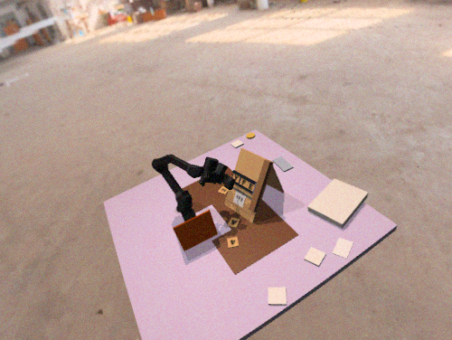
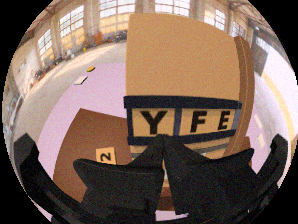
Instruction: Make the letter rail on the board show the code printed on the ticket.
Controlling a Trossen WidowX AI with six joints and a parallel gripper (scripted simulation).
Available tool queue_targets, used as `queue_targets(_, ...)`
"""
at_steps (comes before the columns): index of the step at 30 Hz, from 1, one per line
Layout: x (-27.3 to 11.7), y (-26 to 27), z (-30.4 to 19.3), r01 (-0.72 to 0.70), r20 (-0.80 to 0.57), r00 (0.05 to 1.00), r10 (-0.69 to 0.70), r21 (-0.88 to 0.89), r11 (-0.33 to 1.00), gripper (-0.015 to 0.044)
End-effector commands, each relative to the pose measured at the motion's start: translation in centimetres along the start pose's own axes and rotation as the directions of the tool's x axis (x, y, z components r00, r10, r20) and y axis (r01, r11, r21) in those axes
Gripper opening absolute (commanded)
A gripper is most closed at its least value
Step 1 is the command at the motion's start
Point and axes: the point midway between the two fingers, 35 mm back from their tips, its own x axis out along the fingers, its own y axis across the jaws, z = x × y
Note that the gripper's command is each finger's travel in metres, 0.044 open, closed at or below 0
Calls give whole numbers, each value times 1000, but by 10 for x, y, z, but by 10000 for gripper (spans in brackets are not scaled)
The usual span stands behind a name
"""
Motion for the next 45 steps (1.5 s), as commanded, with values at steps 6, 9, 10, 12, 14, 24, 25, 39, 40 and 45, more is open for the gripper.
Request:
queue_targets(6, 16, -2, 15, 66, -273, 960, -60, 12, 998, 0)
queue_targets(9, 15, 3, 24, 62, -354, 932, -78, -57, 996, 0)
queue_targets(10, 15, 7, 24, 55, -396, 915, -73, -56, 997, 0)
queue_targets(12, 16, 19, 23, 33, -481, 875, -51, -46, 998, 0)
queue_targets(14, 16, 32, 21, 5, -562, 827, -24, -34, 999, 0)
queue_targets(24, 15, 43, 21, -18, -617, 787, 0, -23, 1000, 0)
queue_targets(25, 15, 43, 21, -18, -617, 787, 0, -23, 1000, 0)
queue_targets(39, 19, 41, 22, -18, -617, 787, 0, -23, 1000, 0)
queue_targets(40, 20, 41, 22, -19, -617, 787, 0, -23, 1000, 0)
queue_targets(45, 23, 41, 22, -19, -617, 787, 1, -23, 1000, 0)
